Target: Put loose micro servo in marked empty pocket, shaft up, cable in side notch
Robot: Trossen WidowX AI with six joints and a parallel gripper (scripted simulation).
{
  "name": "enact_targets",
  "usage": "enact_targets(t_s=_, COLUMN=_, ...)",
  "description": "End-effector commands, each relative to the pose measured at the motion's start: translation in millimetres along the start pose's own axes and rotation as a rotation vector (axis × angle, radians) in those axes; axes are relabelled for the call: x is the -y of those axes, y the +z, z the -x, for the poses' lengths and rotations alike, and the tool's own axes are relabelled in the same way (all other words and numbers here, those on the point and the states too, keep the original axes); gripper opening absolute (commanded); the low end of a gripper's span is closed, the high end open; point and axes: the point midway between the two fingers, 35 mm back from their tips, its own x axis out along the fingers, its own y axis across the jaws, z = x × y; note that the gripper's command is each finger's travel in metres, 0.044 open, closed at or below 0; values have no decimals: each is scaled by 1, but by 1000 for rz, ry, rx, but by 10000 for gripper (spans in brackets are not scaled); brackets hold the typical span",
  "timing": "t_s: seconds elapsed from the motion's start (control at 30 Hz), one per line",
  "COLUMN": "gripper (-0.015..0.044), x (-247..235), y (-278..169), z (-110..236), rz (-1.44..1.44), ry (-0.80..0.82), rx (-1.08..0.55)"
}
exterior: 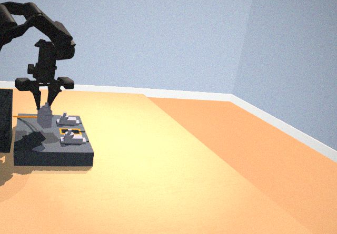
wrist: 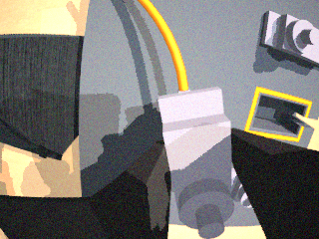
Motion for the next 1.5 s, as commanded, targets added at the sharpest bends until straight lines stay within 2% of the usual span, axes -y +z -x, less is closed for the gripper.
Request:
enact_targets(t_s=0.0, gripper=0, x=3, y=1, z=2, rz=-65, ry=-6, rx=5)
enact_targets(t_s=1.47, gripper=0, x=3, y=1, z=2, rz=-1578, ry=-1, rx=8)
